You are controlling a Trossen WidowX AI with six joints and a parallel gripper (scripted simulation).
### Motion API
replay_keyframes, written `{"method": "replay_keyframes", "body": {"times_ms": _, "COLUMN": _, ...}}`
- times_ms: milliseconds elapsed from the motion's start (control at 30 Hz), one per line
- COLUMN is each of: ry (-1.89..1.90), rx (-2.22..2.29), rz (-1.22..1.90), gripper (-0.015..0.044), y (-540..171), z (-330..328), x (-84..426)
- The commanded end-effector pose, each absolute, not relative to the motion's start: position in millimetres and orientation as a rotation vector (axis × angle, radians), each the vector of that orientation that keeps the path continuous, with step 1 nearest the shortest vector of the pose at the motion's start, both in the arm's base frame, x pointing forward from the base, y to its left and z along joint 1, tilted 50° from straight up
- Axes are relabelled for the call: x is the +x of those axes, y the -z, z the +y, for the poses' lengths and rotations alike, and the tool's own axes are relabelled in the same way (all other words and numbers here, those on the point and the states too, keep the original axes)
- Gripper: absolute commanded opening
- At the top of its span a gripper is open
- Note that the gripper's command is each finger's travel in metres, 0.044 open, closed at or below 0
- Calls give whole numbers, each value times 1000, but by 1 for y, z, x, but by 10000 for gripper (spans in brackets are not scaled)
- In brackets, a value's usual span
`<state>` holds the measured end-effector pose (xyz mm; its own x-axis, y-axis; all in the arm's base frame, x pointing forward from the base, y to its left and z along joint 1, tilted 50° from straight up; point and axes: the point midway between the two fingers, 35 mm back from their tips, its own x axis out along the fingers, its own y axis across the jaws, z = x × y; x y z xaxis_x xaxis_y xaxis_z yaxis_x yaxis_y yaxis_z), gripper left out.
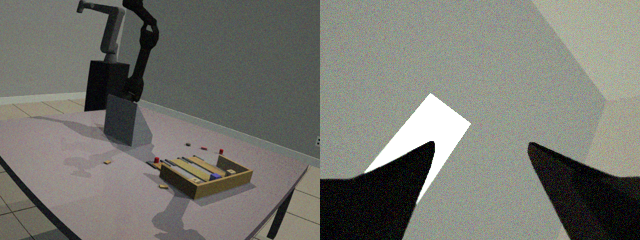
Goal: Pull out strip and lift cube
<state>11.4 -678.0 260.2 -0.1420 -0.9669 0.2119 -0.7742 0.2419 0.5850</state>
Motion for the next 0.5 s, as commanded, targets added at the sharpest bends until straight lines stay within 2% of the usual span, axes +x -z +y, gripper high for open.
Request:
{"method": "replay_keyframes", "body": {"times_ms": 0, "ry": 467, "rx": 1587, "rz": -1961, "gripper": 400, "y": -259, "z": -678, "x": 14}}
{"method": "replay_keyframes", "body": {"times_ms": 233, "ry": 719, "rx": 1655, "rz": -1514, "gripper": 400, "y": -224, "z": -646, "x": 108}}
{"method": "replay_keyframes", "body": {"times_ms": 467, "ry": 829, "rx": 1632, "rz": -982, "gripper": 400, "y": -181, "z": -581, "x": 203}}
